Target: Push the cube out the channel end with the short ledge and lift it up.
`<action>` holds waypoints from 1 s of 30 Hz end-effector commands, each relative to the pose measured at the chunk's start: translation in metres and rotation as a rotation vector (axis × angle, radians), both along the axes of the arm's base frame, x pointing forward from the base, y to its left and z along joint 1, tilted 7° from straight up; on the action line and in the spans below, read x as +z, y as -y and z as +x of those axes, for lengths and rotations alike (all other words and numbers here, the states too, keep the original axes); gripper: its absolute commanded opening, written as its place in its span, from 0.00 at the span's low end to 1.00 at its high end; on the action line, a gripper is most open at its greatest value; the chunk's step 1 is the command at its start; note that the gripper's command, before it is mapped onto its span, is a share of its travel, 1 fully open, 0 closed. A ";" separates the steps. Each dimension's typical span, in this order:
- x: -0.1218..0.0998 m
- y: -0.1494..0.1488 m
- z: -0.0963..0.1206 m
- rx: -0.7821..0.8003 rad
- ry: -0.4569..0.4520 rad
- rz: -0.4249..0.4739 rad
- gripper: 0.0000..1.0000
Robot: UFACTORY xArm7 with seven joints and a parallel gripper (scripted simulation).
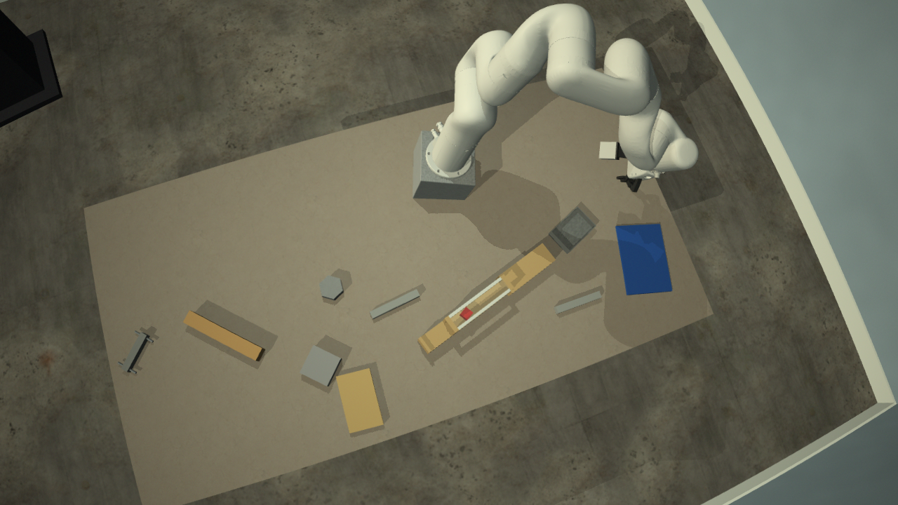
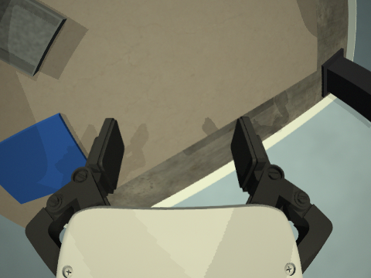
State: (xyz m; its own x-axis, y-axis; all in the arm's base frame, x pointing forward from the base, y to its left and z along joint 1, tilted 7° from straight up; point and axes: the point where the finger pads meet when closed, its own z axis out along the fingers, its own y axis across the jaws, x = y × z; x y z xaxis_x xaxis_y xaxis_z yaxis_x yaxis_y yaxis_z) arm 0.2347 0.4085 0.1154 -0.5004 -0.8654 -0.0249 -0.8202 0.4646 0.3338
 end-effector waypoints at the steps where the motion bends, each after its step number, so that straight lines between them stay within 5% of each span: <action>1: 0.001 0.000 0.003 0.001 0.005 0.005 0.00; 4: -0.003 0.011 0.028 0.020 0.036 0.019 0.00; 7: -0.012 0.039 0.079 0.068 0.112 0.040 0.00; 11: -0.018 0.060 0.109 0.090 0.145 0.045 0.00; 12: -0.022 0.079 0.134 0.115 0.180 0.046 0.00; 16: -0.026 0.097 0.154 0.142 0.216 0.044 0.00; 17: -0.031 0.124 0.180 0.170 0.251 0.038 0.00; 19: -0.031 0.124 0.181 0.170 0.251 0.038 0.00; 20: -0.035 0.148 0.202 0.198 0.283 0.029 0.00; 30: -0.047 0.243 0.263 0.309 0.381 -0.026 0.00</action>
State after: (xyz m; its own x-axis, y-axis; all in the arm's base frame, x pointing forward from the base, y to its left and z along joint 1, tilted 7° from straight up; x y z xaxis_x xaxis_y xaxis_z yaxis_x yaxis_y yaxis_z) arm 0.4677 0.2058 0.0731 -0.2355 -0.9625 -0.1349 -0.9718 0.2347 0.0218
